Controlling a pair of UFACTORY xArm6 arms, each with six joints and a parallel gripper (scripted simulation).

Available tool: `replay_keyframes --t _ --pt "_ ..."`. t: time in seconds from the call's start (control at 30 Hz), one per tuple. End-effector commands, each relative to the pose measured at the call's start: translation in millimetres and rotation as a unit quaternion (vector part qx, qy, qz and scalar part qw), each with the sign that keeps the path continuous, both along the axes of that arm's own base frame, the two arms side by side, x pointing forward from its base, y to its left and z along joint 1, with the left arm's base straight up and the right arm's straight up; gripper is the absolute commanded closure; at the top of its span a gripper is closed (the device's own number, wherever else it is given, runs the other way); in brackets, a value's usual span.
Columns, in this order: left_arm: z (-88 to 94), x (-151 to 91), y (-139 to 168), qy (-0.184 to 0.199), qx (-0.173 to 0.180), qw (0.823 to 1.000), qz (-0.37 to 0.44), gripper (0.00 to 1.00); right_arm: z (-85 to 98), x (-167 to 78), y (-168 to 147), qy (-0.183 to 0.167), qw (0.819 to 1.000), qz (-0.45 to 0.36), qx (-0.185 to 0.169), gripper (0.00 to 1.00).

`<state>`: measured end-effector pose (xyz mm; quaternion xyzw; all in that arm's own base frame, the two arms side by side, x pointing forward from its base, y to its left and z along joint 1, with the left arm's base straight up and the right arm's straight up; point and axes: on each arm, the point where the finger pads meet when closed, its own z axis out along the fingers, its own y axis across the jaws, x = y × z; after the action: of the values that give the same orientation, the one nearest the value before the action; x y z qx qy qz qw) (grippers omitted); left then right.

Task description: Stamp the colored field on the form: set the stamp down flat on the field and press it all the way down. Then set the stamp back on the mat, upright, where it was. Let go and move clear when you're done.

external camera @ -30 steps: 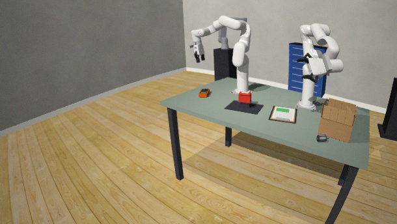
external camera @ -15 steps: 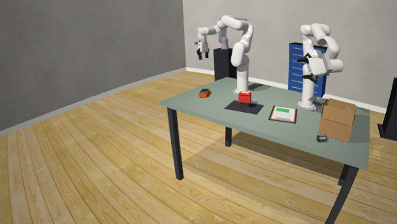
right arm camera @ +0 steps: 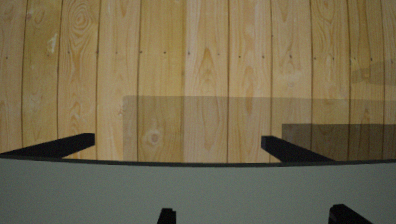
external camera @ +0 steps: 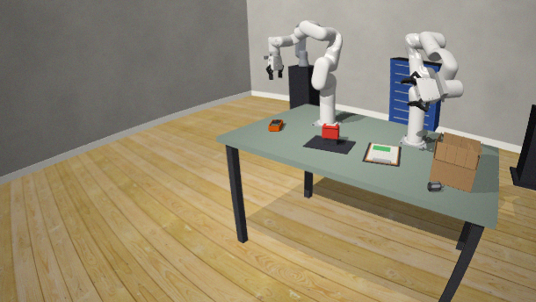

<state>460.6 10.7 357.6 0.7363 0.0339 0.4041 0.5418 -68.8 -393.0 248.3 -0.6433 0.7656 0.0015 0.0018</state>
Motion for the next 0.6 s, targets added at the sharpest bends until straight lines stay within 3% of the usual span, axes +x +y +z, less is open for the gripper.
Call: replay_keyframes --t 0.0,0.17,0.2,0.3,0.33,0.37,0.47,0.53,0.57 --pt "-5.5 0 -14 0.013 0.009 1.000 -0.021 0.00 1.7 0 -1 0.000 1.000 0.000 -0.002 0.00" --pt "-45.8 -12 -87 0.091 0.071 0.984 -0.135 0.00 1.7 0 -1 0.000 1.000 0.000 -0.002 0.00" --pt "-45.8 -12 -87 0.091 0.071 0.984 -0.135 0.00 1.7 0 -1 0.000 1.000 0.000 -0.002 0.00" --pt "-70.0 -26 -127 0.130 0.119 0.964 -0.199 0.00 1.7 0 -1 0.000 1.000 0.000 -0.002 0.00" --pt "-70.6 -26 -128 0.132 0.121 0.963 -0.202 0.00 1.7 0 -1 0.000 1.000 0.000 -0.002 0.00" --pt "-82.9 -35 -147 0.148 0.148 0.950 -0.231 0.00 1.7 0 -1 0.000 1.000 0.000 -0.002 0.00" --pt "-83.9 -35 -149 0.152 0.152 0.947 -0.237 0.00 1.7 0 -1 0.000 1.000 0.000 -0.002 0.00" --pt "-110.8 -56 -190 0.179 0.219 0.911 -0.299 0.00 1.7 0 -1 0.000 1.000 0.000 -0.002 0.00" --pt "-110.8 -56 -190 0.183 0.226 0.906 -0.306 0.00 1.7 0 -1 0.000 1.000 0.000 -0.002 0.00"
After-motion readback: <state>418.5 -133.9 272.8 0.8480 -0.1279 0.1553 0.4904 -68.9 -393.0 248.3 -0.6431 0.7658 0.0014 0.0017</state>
